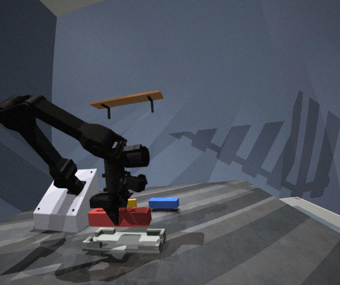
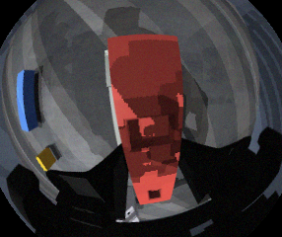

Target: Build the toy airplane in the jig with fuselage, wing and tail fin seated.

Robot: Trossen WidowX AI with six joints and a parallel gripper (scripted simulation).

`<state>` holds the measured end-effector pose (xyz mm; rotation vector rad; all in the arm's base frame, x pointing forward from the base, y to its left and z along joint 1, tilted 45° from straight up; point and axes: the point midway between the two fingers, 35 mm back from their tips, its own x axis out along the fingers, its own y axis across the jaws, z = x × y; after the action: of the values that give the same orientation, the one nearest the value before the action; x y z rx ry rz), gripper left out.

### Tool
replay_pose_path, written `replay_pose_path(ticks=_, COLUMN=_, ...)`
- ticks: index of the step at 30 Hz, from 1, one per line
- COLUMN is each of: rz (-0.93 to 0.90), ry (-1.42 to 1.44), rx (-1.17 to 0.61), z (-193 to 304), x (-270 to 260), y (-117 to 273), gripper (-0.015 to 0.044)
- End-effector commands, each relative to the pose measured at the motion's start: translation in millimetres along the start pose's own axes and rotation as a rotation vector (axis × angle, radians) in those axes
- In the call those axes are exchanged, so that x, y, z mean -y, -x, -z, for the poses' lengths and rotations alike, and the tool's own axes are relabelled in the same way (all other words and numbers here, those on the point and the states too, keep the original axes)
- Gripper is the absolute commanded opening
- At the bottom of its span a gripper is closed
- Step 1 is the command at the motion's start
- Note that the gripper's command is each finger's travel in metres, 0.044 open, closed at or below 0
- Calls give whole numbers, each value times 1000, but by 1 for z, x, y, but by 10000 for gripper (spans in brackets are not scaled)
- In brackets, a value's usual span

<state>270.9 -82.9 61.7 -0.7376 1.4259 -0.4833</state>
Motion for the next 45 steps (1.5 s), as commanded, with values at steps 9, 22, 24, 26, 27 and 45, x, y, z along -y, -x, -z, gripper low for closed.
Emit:
replay_pose_path(ticks=9, rz=6, ry=3, rx=1, z=0, x=1, y=-2, gripper=195)
replay_pose_path(ticks=22, rz=6, ry=3, rx=1, z=-1, x=2, y=-23, gripper=195)
replay_pose_path(ticks=24, rz=6, ry=3, rx=1, z=-1, x=2, y=-27, gripper=195)
replay_pose_path(ticks=26, rz=6, ry=3, rx=1, z=0, x=2, y=-30, gripper=195)
replay_pose_path(ticks=27, rz=6, ry=3, rx=1, z=0, x=2, y=-31, gripper=195)
replay_pose_path(ticks=45, rz=14, ry=-4, rx=-1, z=0, x=5, y=-39, gripper=83)
